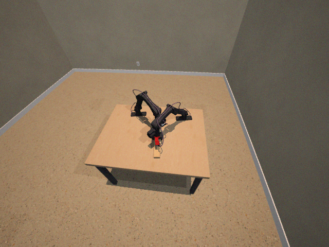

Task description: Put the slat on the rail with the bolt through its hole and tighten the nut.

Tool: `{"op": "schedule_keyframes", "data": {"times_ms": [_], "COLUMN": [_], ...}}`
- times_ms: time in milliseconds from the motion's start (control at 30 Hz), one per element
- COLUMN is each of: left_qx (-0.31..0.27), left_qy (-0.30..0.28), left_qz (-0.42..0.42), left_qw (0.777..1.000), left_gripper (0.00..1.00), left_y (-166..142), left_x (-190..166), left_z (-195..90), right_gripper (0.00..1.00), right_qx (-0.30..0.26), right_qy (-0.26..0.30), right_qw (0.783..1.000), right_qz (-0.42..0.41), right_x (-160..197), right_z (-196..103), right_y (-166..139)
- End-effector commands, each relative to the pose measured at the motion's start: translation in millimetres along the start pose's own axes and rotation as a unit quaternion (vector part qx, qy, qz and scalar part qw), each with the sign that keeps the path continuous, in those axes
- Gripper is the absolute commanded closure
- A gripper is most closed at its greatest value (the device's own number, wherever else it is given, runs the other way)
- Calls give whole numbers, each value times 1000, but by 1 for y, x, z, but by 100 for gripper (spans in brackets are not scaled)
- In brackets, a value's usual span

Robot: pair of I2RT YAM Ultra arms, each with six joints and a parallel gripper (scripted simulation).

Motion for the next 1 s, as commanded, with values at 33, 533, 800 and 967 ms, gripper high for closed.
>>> {"op": "schedule_keyframes", "data": {"times_ms": [33,533,800,967], "left_qx": [-7,-7,-7,-7], "left_qy": [-3,-3,-3,-3], "left_qz": [0,0,0,0], "left_qw": [1000,1000,1000,1000], "left_gripper": [28,28,28,28], "left_y": [1,1,1,1], "left_x": [-1,-1,-1,-1], "left_z": [-6,-6,-6,-6], "right_gripper": [66,66,66,66], "right_qx": [-7,-7,-9,-9], "right_qy": [-2,-2,-2,-3], "right_qw": [990,990,990,990], "right_qz": [-139,-139,-138,-138], "right_x": [1,1,1,1], "right_z": [-9,-10,-11,-12], "right_y": [1,1,1,1]}}
Point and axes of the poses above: on each arm, the point where the finger pads meet when closed, its own z axis out along the fingers, its own x axis across the jaws, y = z × x, the point moved 3 cm from there along -z, back along the fingers, and after that the axes turned 15 degrees about z, right-handed, at the moved point
